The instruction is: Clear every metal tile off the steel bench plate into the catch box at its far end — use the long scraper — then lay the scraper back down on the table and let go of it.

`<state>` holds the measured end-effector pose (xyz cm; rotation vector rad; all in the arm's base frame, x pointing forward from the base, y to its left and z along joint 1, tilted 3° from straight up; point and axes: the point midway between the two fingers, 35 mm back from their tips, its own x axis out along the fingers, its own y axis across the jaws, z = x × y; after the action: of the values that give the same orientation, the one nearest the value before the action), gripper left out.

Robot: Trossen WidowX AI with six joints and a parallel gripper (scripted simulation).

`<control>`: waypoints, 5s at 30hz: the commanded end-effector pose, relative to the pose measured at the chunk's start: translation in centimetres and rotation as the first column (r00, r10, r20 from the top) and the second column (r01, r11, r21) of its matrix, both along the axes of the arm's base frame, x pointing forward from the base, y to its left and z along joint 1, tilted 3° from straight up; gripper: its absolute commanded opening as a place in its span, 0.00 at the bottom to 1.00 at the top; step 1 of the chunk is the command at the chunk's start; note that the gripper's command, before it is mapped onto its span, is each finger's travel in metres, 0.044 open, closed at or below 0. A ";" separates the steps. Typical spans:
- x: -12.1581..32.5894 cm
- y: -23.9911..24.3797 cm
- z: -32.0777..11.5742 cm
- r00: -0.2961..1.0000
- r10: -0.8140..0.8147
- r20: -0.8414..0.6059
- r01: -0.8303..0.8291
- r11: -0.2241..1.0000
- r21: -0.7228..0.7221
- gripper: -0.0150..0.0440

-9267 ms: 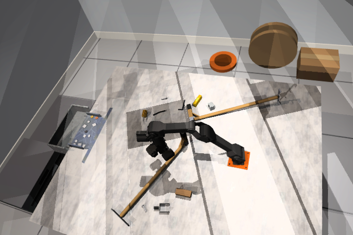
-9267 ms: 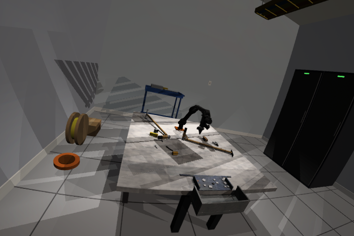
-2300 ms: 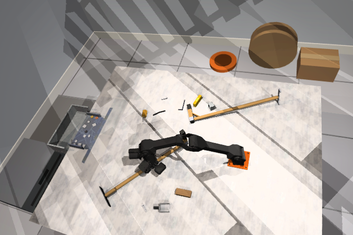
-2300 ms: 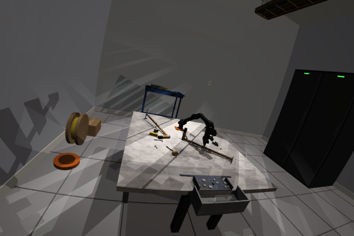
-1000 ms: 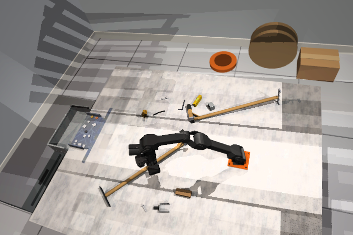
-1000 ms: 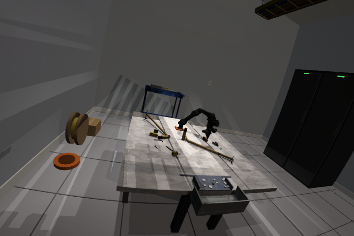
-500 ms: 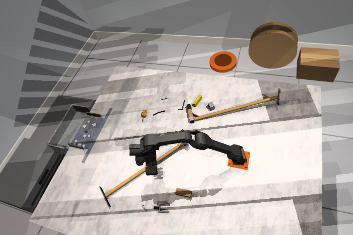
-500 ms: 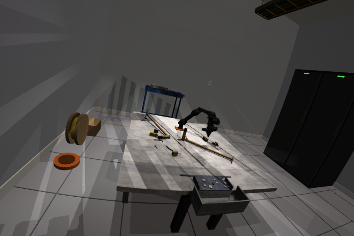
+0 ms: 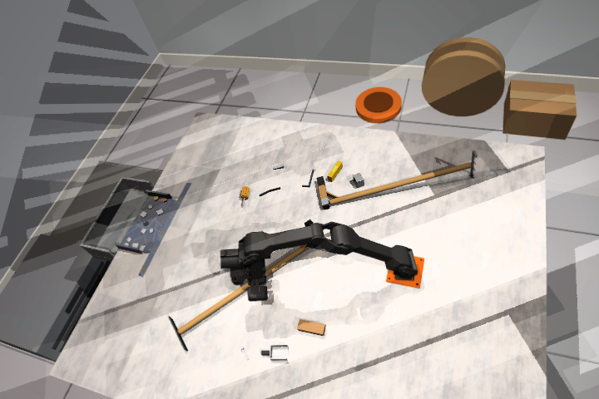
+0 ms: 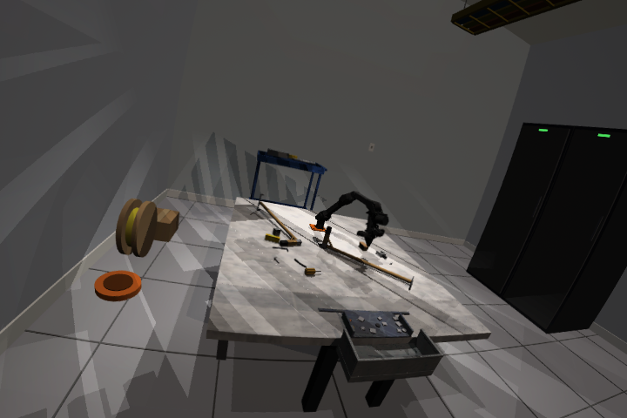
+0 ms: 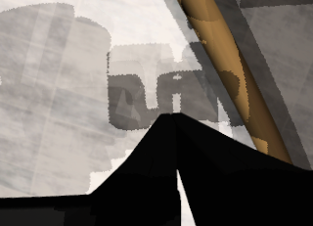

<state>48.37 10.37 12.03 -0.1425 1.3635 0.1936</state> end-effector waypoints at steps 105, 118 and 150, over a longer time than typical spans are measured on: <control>3.9 -3.9 -8.5 0.999 -0.007 0.043 0.007 1.000 0.002 0.25; 4.7 -4.9 -8.5 0.999 -0.007 0.051 0.007 1.000 0.001 0.25; 6.4 -7.5 -8.7 0.997 -0.007 0.071 0.008 1.000 -0.002 0.25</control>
<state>54.64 3.28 3.48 -0.1459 1.2936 0.1788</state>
